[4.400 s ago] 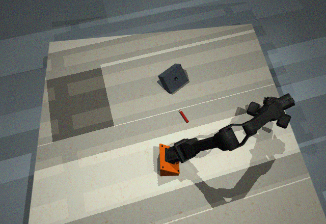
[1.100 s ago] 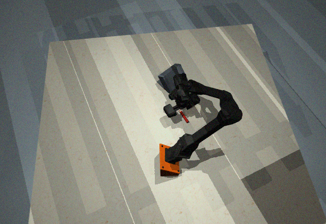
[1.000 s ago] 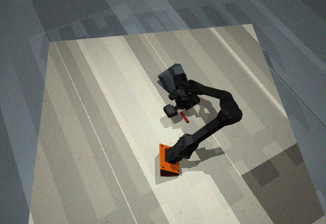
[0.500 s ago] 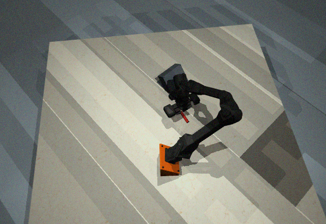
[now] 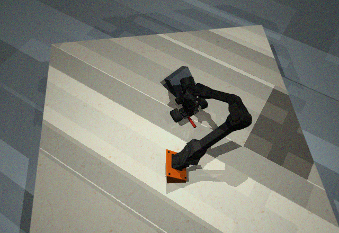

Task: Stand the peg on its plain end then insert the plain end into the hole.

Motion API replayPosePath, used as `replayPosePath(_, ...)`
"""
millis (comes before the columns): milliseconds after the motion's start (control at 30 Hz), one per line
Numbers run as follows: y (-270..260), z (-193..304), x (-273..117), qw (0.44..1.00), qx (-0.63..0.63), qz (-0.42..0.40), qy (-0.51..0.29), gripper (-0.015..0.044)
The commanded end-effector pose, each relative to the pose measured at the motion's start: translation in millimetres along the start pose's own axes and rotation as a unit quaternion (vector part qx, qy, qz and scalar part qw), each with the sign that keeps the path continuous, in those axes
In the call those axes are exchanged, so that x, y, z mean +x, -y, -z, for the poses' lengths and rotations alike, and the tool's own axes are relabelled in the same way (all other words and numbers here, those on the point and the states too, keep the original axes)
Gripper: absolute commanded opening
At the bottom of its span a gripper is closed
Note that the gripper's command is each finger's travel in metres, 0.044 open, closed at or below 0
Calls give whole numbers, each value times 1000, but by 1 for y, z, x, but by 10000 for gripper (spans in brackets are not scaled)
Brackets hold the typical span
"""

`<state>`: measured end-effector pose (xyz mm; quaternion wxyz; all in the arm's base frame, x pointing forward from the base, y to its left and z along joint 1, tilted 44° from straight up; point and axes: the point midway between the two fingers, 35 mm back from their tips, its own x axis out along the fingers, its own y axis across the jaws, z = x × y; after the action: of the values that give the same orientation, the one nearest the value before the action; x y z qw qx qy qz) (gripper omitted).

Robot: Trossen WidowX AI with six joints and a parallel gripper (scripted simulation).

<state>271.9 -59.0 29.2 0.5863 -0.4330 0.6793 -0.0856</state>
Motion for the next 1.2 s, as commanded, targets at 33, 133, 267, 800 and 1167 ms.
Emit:
replayPosePath(33,0,1,-1,1000,-1,0,11,49)
replayPosePath(133,0,2,-3,1000,0,0,25,49)
replayPosePath(267,0,3,-6,999,-1,0,42,49)
replayPosePath(800,0,9,-14,994,-1,0,111,49)
replayPosePath(1167,0,14,-20,987,-2,-1,158,49)
